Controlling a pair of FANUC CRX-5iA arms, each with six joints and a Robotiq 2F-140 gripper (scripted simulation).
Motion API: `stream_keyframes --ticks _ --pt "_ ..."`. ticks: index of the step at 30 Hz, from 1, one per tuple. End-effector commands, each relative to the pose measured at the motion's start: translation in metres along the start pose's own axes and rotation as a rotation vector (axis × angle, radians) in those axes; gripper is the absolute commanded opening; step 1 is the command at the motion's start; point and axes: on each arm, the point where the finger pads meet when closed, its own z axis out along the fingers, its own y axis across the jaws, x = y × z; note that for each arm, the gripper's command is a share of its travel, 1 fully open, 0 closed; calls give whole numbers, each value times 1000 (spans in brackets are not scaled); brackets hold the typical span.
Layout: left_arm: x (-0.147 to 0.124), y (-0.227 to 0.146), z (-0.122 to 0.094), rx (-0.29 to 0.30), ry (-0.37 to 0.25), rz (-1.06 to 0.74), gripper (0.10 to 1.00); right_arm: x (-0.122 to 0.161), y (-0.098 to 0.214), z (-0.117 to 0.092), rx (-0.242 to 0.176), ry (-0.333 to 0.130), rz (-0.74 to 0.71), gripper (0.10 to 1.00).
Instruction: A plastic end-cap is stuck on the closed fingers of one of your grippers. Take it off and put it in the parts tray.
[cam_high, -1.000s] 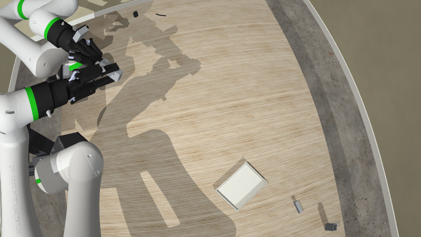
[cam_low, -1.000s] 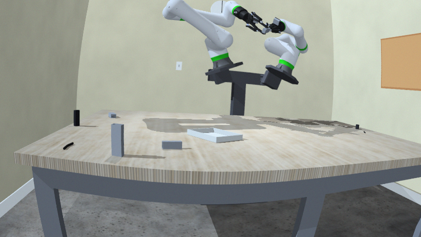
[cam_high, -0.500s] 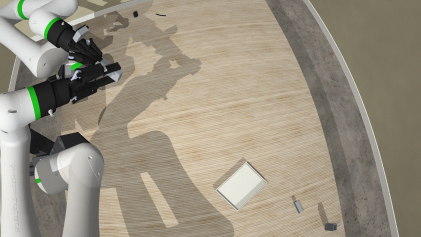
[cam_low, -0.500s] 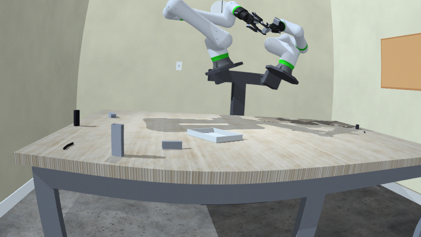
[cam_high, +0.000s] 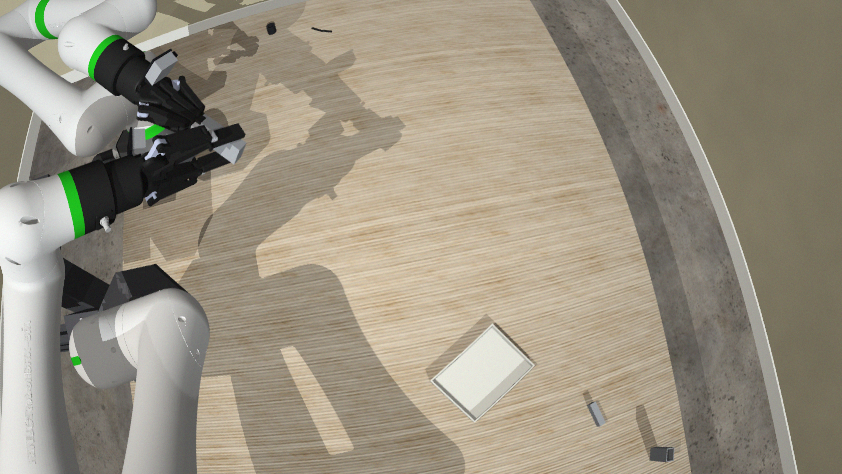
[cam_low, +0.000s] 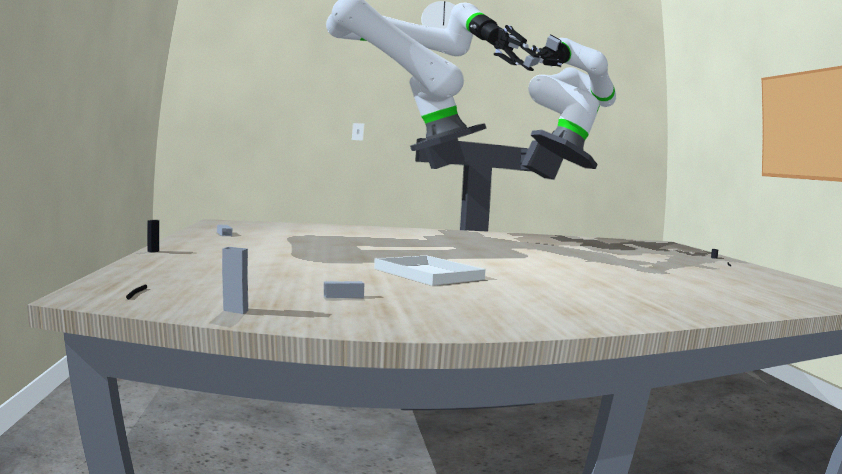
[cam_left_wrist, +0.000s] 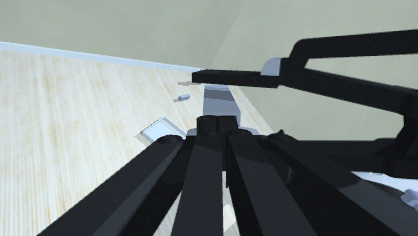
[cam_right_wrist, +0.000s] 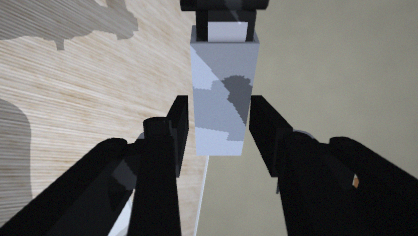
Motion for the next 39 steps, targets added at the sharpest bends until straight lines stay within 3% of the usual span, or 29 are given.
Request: stream_keyframes --ticks 1,32,33,39 --pt "1 0 0 -1 1 -1 99 0 1 1 -1 1 0 381" --pt "1 0 0 -1 1 -1 99 0 1 14 -2 1 -1 381" --pt "1 0 0 -1 1 -1 99 0 1 14 -2 1 -1 99" --pt "1 0 0 -1 1 -1 99 0 1 14 -2 1 -1 99"
